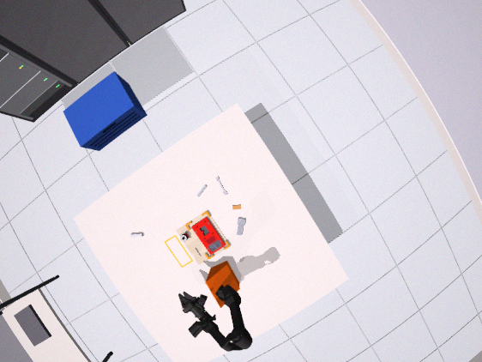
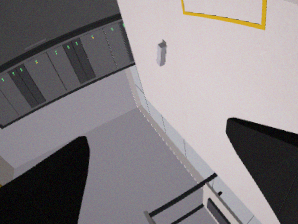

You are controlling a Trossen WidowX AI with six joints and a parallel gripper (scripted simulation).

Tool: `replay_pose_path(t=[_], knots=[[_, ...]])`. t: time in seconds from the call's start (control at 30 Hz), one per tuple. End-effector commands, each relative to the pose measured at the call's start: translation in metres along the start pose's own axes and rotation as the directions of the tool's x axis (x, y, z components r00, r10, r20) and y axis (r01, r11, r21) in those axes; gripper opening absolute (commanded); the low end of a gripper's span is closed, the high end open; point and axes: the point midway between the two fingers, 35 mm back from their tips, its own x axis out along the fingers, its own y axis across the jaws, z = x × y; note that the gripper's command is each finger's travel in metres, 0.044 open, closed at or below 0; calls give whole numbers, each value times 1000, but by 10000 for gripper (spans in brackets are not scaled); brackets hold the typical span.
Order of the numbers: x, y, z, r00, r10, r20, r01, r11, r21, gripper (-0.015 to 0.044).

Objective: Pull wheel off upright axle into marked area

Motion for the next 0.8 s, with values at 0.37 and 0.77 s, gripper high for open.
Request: replay_pose_path(t=[0.37, 0.77], knots=[[54, 22, -8, 921, -319, 225, 386, 829, -405, 300], [137, 49, 36, 681, -646, 344, 644, 305, -701, 300]])
